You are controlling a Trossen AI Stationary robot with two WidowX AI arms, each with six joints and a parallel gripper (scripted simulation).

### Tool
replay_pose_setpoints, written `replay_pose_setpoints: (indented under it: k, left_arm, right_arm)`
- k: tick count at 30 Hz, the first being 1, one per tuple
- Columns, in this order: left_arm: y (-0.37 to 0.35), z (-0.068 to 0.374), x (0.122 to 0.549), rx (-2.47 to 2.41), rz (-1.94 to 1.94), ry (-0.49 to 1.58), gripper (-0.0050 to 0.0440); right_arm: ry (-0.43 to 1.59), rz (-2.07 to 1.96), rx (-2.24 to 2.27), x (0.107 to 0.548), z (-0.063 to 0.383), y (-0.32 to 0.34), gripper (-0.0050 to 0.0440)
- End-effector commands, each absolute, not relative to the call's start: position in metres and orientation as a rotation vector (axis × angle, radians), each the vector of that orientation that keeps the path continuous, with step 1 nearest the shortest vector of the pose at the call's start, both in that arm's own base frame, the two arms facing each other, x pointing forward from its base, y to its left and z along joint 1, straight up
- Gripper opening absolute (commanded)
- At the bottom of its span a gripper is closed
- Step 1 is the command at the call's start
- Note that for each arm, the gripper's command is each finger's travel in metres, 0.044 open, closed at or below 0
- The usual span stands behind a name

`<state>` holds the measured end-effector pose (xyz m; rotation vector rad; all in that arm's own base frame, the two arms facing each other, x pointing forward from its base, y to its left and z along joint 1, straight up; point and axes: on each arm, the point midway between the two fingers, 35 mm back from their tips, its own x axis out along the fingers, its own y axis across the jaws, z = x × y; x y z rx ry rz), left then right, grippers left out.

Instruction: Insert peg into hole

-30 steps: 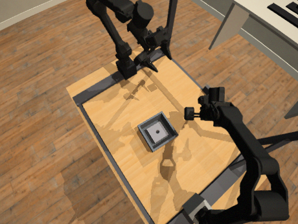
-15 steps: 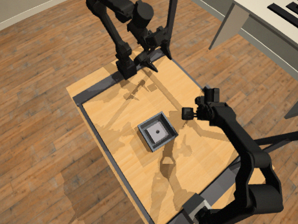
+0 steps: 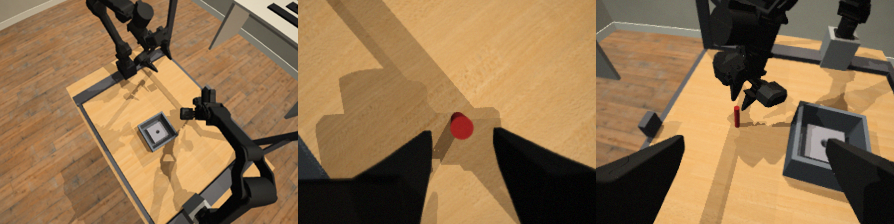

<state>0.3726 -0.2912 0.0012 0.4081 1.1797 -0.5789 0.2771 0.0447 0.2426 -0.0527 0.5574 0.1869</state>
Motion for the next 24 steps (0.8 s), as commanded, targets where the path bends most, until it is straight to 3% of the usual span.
replay_pose_setpoints:
  k: [1,14,18,24]
  left_arm:
    - [-0.299,0.002,0.382,0.4,-0.587,1.148,0.017]
    - [-0.304,-0.018,0.388,0.4,-0.587,1.148,0.017]
    - [-0.305,-0.011,0.389,0.396,-0.589,1.136,0.011]
    - [-0.302,-0.014,0.386,0.398,-0.586,1.146,0.007]
  right_arm:
    - [0.539,0.188,-0.053,0.277,0.25,0.045,0.044]
    - [0.539,0.188,-0.053,0.277,0.25,0.045,0.044]
    - [0.539,0.188,-0.053,0.277,0.25,0.045,0.044]
    - [0.539,0.188,-0.053,0.277,0.25,0.045,0.044]
